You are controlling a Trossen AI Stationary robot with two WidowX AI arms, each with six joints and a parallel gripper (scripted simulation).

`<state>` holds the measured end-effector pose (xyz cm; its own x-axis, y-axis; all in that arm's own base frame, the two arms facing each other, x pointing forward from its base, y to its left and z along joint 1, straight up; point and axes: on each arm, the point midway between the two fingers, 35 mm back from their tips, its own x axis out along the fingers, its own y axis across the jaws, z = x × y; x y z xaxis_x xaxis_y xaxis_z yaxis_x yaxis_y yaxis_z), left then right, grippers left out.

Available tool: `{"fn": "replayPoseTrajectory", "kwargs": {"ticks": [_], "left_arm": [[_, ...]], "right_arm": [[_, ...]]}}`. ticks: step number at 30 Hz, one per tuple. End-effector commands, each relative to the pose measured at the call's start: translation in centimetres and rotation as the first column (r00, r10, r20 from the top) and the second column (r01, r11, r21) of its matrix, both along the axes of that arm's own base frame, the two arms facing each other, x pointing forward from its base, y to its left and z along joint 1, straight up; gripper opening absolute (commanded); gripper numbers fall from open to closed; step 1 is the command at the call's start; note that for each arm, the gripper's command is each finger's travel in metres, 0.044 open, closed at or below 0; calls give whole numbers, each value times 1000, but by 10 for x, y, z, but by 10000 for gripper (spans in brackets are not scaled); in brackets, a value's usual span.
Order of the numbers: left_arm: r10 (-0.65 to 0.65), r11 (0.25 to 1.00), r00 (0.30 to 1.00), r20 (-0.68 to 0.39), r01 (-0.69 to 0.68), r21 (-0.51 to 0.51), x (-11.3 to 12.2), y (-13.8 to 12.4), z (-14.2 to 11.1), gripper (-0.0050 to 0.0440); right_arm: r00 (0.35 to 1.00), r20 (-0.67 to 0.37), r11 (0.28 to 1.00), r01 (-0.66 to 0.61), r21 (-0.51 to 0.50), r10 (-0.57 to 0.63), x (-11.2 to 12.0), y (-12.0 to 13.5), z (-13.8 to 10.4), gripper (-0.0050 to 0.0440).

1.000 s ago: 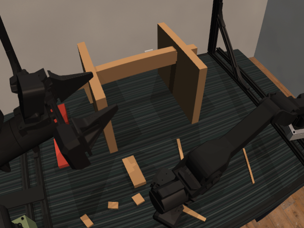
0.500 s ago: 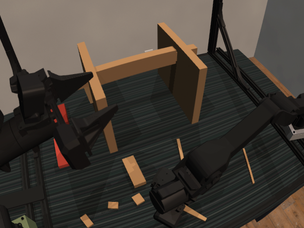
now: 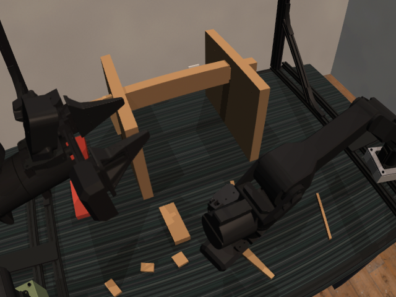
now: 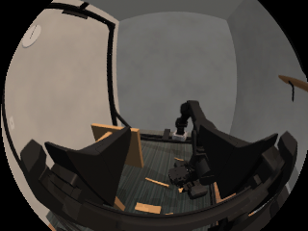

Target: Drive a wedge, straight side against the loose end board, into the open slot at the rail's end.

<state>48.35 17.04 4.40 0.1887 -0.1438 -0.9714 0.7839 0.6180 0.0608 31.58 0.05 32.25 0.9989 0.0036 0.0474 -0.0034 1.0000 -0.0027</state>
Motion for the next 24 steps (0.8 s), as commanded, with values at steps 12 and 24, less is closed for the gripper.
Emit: {"fn": "replayPoseTrajectory", "kwargs": {"ticks": [12, 24], "left_arm": [[-885, 454, 454, -104, 890, 28, -88, -94, 54, 0], [-938, -343, -345, -35, 937, -59, -168, -137, 80, 0]], "right_arm": [[1000, 3, 1000, 3, 3, -3, 0, 0, 0, 197], [1000, 3, 1000, 3, 3, -3, 0, 0, 0, 197]]}}
